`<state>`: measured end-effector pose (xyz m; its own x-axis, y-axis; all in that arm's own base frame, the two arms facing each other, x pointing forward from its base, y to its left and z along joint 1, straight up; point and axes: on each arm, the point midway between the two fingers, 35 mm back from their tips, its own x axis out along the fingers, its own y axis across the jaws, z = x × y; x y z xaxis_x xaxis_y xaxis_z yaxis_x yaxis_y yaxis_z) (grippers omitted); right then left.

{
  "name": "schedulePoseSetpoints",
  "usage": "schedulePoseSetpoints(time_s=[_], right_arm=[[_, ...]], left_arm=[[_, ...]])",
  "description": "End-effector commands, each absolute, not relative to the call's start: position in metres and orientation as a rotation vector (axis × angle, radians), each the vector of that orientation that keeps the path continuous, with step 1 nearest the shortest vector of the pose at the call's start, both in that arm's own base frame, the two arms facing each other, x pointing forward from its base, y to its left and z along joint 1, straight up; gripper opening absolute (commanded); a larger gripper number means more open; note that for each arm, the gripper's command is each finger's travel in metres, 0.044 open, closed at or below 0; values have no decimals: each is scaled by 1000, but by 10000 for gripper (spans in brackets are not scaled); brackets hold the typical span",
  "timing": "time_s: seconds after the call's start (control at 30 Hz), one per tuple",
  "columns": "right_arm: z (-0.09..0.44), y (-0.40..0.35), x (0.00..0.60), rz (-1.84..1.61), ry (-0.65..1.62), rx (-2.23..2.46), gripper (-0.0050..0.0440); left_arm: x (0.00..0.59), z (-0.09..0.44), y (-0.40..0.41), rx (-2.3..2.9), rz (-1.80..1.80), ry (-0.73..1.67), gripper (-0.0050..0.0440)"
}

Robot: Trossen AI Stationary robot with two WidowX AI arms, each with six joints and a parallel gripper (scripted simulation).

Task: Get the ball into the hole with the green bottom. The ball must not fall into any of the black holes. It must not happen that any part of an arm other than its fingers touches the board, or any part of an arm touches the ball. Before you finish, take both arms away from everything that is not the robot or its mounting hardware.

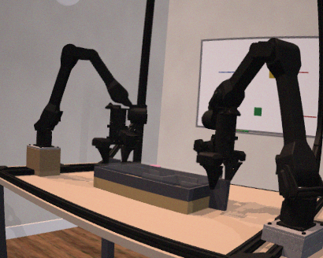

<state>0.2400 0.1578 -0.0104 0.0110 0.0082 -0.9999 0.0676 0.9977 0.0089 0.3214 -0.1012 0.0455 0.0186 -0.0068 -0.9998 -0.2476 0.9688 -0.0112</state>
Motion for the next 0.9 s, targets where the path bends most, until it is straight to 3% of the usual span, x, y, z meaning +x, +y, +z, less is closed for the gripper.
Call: schedulePoseSetpoints(time_s=[0.0,0.4,0.63,0.7,0.87], right_arm=[[-20,156,237,-54,1570,55,400],[-31,155,236,-54,1570,54,400],[-31,155,236,-54,1570,54,232],[-31,155,236,-54,1570,54,232],[-31,155,236,-54,1570,54,112]], left_arm=[[319,33,-100,-199,198,1562,400],[318,22,-100,-198,198,1562,400],[318,22,-100,-198,198,1562,232],[318,22,-100,-198,198,1562,232],[318,22,-100,-198,198,1562,112]])
